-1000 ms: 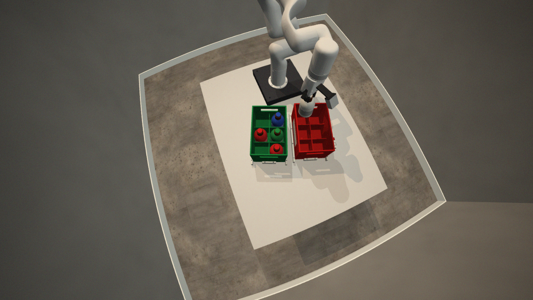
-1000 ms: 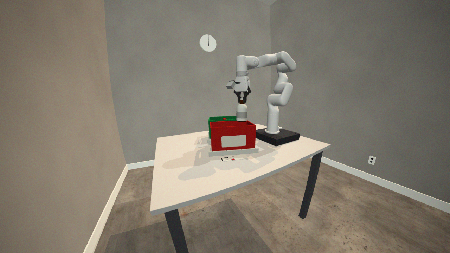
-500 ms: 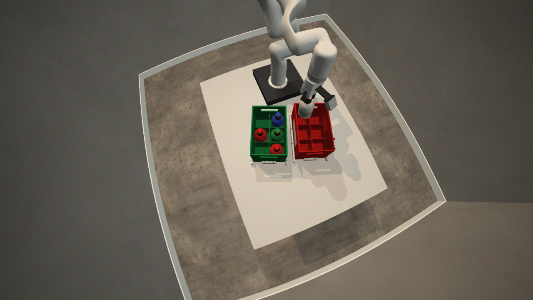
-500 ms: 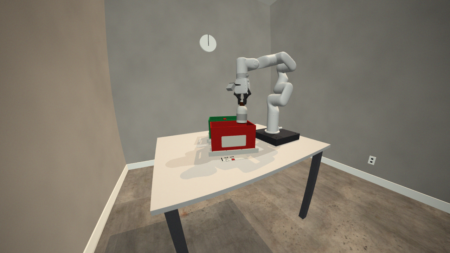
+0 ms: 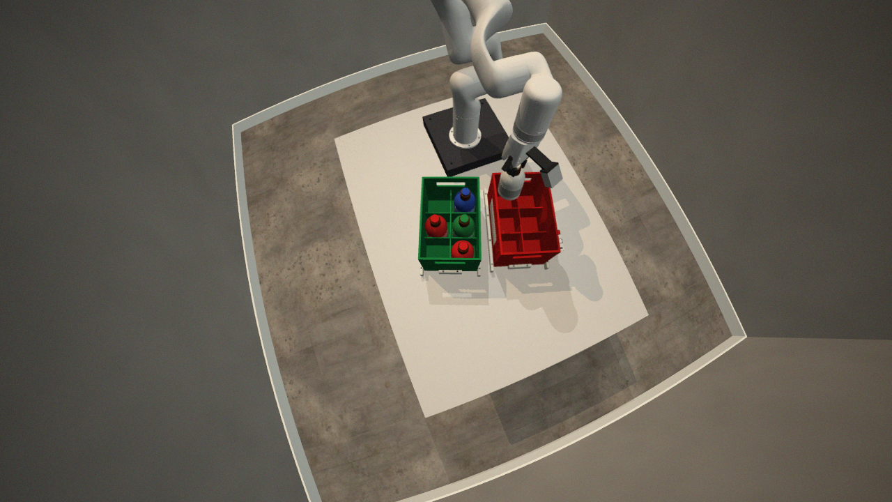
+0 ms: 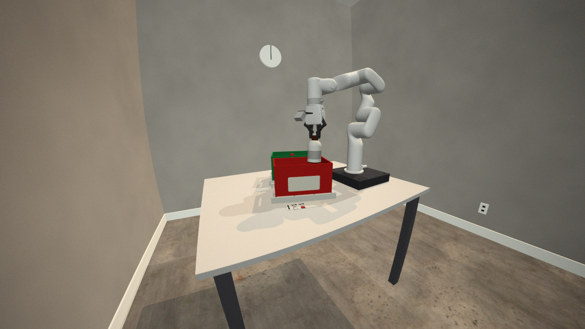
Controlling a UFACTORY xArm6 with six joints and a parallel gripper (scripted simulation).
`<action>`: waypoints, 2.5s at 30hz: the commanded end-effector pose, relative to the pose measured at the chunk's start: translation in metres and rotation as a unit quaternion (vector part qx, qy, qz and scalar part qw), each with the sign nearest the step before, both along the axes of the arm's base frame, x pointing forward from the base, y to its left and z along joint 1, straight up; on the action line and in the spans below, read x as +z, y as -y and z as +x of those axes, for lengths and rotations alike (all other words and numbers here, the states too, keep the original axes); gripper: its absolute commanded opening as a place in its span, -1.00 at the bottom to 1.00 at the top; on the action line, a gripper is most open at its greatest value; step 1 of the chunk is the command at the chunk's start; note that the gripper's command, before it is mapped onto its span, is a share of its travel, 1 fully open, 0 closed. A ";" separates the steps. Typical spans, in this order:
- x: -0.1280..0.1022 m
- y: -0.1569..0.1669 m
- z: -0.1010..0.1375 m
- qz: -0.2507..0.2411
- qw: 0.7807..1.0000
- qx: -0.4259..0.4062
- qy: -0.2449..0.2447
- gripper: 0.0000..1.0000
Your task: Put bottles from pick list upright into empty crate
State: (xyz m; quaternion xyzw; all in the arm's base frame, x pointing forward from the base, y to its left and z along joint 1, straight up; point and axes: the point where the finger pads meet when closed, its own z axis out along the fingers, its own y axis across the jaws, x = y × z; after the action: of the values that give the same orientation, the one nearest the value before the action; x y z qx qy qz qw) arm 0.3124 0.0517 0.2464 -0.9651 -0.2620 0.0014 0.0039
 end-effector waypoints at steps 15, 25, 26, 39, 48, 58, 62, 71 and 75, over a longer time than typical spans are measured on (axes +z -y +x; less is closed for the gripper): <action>-0.014 0.000 0.001 0.000 1.000 0.000 0.003 -1.00; -0.024 0.000 0.001 0.000 1.000 0.000 0.003 -1.00; -0.025 0.000 0.001 0.000 1.000 0.000 0.003 -1.00; -0.036 0.000 0.001 0.000 1.000 0.000 0.003 -1.00; -0.044 -0.001 0.001 0.000 1.000 0.000 0.003 -1.00; -0.053 -0.001 0.001 0.000 1.000 0.000 0.003 -1.00; -0.057 -0.001 0.001 0.000 1.000 0.000 0.003 -1.00; -0.064 -0.001 0.001 0.000 1.000 0.000 0.003 -1.00; -0.068 -0.001 0.001 0.000 1.000 0.000 0.003 -1.00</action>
State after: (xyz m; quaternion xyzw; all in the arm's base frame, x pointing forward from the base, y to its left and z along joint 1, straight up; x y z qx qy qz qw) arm 0.3124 0.0522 0.1809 -0.9650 -0.2620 0.0009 0.0039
